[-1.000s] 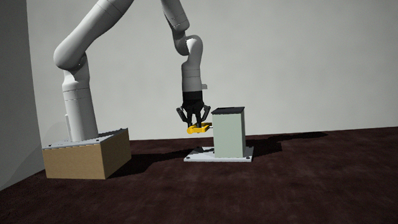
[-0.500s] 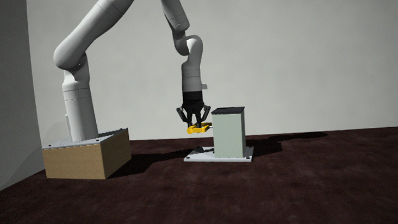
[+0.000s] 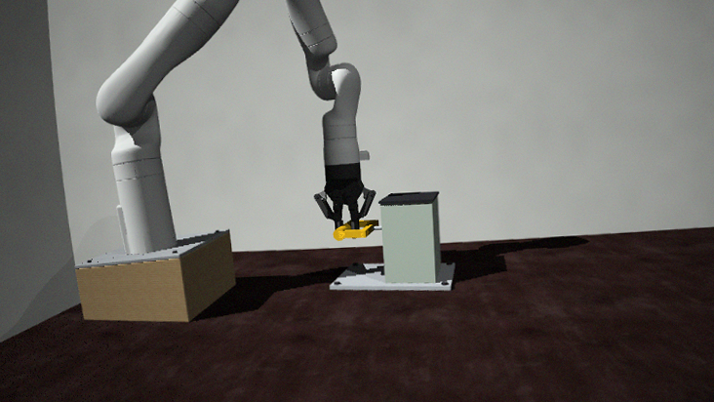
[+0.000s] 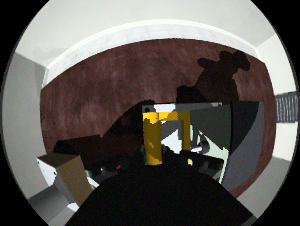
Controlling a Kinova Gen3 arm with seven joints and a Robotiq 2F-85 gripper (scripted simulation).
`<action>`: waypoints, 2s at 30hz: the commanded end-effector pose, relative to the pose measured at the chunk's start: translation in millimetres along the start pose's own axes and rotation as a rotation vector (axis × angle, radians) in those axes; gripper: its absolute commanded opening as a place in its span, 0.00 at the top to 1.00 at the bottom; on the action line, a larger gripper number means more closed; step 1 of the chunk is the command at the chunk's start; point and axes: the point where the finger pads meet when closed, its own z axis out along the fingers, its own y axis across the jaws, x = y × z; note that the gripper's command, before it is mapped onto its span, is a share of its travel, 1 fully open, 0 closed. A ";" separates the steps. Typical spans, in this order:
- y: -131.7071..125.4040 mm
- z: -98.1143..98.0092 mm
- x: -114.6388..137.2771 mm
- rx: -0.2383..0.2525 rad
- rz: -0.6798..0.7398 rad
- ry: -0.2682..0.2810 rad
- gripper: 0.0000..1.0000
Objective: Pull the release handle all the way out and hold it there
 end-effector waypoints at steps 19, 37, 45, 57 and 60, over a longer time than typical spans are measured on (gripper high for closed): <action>-45.9 1.6 -1.7 0.007 -0.006 -0.008 1.00; -54.6 1.6 -1.8 0.007 -0.006 -0.008 1.00; -54.6 1.6 -1.8 0.007 -0.006 -0.008 1.00; -54.6 1.6 -1.8 0.007 -0.006 -0.008 1.00; -54.6 1.6 -1.8 0.007 -0.006 -0.008 1.00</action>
